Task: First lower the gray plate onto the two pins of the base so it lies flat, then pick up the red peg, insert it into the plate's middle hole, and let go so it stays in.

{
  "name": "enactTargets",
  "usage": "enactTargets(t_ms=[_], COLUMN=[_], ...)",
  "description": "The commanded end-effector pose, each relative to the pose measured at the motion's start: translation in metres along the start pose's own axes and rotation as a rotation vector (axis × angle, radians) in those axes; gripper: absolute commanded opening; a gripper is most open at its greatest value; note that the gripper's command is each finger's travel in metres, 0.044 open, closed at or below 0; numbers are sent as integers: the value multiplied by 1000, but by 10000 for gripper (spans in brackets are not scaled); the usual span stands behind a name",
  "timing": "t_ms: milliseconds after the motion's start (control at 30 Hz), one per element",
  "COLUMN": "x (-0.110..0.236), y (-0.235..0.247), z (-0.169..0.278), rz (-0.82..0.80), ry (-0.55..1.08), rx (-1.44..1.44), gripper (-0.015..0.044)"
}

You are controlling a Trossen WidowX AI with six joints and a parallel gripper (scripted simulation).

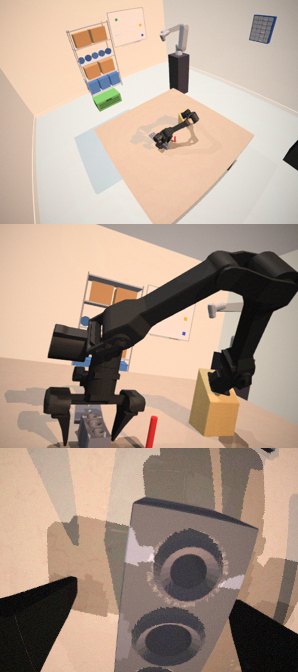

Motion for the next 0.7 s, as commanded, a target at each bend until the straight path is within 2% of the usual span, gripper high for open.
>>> enactTargets(t_ms=[0, 33, 367, 633, 667], x=[-8, -8, -8, -8, -8], y=[-4, -4, -4, -4, -4], z=[-2, -2, -2, -2, -2], rz=[10, 10, 10, 10, 10], ry=[5, 5, 5, 5, 5], rx=[-14, -14, -14, -14, -14], gripper=[440, 440, 177, 124, 98])
Point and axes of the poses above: the point midway between the two fingers, 35 mm back from their tips, its own x axis back along the fingers, its own y axis across the jaws, z = x × y, the point moved 9 cm from there along x, back along the fingers, and after that the axes turned 4 degrees about -x, right-handed, at the moved point
